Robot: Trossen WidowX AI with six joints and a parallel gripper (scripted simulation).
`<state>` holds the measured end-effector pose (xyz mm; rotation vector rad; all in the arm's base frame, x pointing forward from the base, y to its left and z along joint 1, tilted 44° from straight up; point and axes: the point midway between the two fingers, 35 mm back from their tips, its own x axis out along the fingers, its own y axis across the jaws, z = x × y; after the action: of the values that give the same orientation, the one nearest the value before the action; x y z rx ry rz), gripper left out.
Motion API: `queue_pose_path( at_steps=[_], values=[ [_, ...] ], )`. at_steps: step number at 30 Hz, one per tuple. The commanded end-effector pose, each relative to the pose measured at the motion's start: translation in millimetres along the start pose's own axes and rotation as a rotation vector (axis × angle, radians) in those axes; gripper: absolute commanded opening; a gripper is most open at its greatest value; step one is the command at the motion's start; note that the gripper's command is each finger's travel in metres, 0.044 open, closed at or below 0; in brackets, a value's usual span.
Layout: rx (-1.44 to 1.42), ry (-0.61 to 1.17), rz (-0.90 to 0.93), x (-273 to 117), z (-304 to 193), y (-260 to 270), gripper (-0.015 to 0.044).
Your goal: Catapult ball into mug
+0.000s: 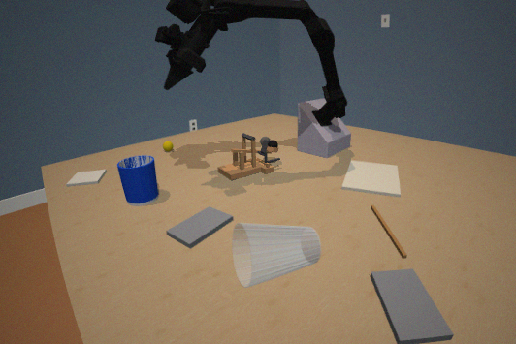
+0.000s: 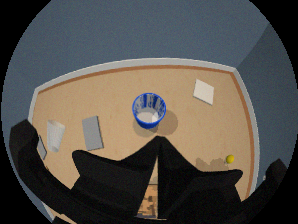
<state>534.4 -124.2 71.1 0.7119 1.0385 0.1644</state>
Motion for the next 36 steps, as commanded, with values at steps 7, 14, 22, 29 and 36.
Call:
queue_pose_path(
  at_steps=[7,14,22,29,36],
  values=[
    [-0.233,0.070,-0.086,5,-33,15,0.0000],
    [-0.390,0.145,-0.134,5,-62,23,0.0000],
    [-0.609,0.252,-0.170,3,-101,36,0.0000],
    [-0.798,0.350,-0.188,-2,-135,44,0.0000],
    [-0.990,0.457,-0.193,-11,-171,51,0.0000]
  ],
)
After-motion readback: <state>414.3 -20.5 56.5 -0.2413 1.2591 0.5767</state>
